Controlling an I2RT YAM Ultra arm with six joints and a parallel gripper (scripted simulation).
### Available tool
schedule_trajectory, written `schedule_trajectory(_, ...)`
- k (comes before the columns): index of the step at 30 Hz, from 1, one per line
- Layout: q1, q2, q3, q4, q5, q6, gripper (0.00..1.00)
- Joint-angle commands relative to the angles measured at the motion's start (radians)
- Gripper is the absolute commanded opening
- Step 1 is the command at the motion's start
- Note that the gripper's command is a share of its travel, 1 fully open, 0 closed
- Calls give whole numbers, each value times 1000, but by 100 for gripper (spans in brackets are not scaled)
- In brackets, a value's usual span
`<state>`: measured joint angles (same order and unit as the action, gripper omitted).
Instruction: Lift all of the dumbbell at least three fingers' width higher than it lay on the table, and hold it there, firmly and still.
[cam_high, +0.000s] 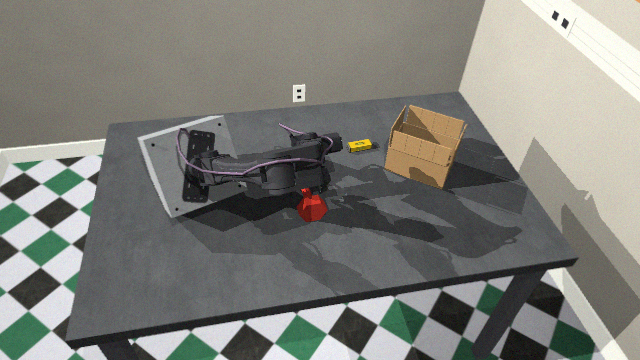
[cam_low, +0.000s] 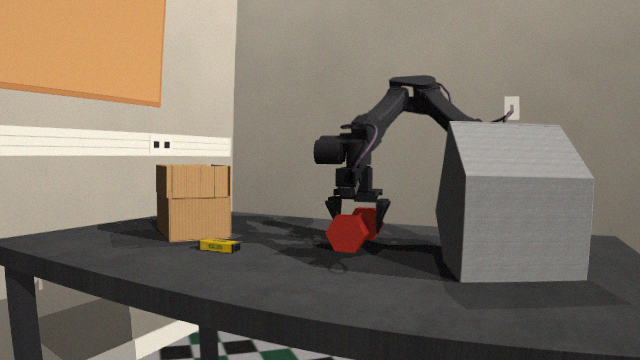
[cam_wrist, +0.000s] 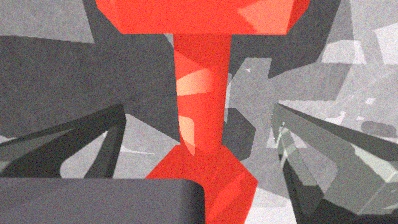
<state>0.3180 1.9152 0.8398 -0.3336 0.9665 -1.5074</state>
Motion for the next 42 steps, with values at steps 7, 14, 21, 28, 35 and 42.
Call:
schedule_trajectory(7,10,5,-13,10,-15,-6,100)
schedule_trajectory(14,10,5,-13,10,-15,-6,100)
schedule_trajectory(21,10,5,-13,10,-15,-5,0)
schedule_trajectory(28,10,5,-12,-3,-15,-3,0)
schedule_trajectory(35,10,5,-12,-3,-15,-3,0)
schedule_trajectory(42,10,5,-12,-3,-15,-3,0)
